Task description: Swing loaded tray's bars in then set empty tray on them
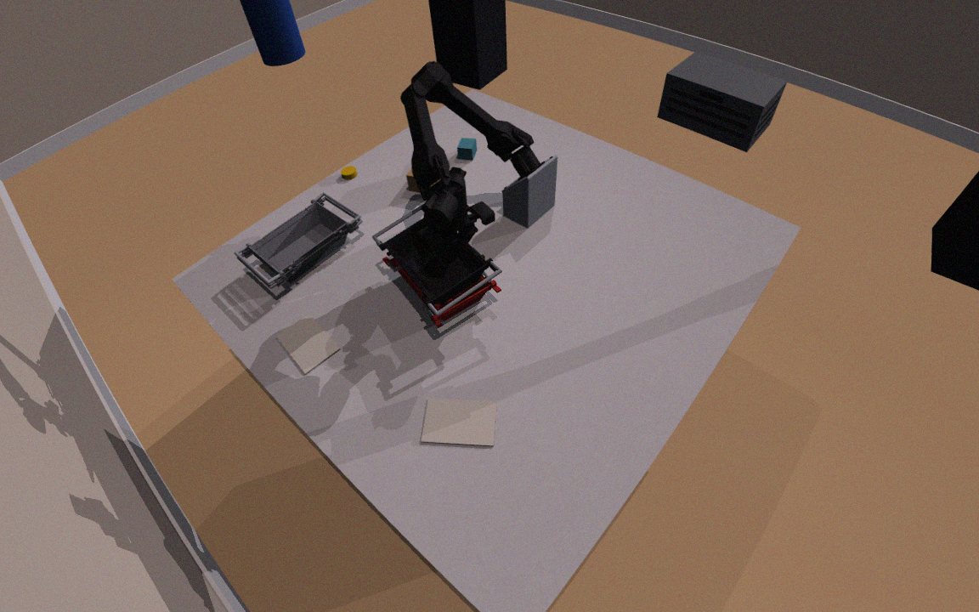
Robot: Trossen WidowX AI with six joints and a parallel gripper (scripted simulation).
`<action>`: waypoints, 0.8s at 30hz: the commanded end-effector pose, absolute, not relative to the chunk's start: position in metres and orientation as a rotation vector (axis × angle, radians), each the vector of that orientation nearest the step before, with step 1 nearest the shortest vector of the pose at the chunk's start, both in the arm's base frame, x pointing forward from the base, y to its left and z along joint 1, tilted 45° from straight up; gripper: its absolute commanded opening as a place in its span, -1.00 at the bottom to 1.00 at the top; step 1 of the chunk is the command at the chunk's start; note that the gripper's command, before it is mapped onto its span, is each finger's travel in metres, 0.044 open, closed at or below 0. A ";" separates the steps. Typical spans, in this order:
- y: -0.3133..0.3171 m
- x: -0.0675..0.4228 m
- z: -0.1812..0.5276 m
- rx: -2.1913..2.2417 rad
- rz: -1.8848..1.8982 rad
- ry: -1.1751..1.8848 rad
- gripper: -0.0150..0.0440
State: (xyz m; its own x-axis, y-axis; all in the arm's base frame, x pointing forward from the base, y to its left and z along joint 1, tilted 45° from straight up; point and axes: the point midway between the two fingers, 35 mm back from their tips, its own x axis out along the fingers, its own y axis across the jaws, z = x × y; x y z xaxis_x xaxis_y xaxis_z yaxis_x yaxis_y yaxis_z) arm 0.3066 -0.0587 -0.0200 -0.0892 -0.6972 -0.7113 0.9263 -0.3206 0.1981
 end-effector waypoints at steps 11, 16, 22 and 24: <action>-0.069 0.298 -0.029 0.876 -1.729 0.378 -0.49; -0.069 0.298 -0.029 0.876 -1.729 0.378 -0.49; -0.069 0.298 -0.029 0.876 -1.729 0.378 -0.49; -0.069 0.298 -0.029 0.876 -1.729 0.378 -0.49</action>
